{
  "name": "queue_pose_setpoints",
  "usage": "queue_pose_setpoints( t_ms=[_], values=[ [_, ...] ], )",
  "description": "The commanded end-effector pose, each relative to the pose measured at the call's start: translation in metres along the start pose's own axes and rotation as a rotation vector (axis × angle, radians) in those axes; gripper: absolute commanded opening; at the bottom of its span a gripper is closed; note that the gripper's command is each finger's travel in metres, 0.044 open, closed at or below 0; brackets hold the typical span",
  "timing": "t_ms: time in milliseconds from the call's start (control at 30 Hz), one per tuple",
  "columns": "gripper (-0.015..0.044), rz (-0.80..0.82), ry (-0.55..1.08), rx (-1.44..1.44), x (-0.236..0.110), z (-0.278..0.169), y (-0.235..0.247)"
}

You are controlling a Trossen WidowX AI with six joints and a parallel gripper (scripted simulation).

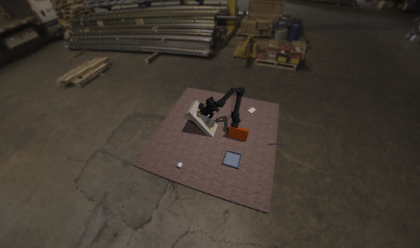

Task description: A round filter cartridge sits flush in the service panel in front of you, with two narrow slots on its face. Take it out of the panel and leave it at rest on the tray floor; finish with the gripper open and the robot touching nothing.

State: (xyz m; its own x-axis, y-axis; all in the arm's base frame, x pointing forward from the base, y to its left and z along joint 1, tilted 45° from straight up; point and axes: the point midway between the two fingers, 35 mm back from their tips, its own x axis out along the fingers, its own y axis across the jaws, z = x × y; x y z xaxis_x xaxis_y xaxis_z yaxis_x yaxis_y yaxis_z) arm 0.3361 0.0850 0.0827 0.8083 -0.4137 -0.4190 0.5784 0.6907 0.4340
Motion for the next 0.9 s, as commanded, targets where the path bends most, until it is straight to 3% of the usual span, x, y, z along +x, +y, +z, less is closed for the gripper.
queue_pose_setpoints(
  t_ms=[0, 867],
  values=[
    [0.0116, 0.003, 0.004, -0.004, 0.0012, -0.0012, 0.0004],
    [0.0116, 0.003, 0.004, -0.004, 0.0041, -0.0010, 0.0014]
  ],
)
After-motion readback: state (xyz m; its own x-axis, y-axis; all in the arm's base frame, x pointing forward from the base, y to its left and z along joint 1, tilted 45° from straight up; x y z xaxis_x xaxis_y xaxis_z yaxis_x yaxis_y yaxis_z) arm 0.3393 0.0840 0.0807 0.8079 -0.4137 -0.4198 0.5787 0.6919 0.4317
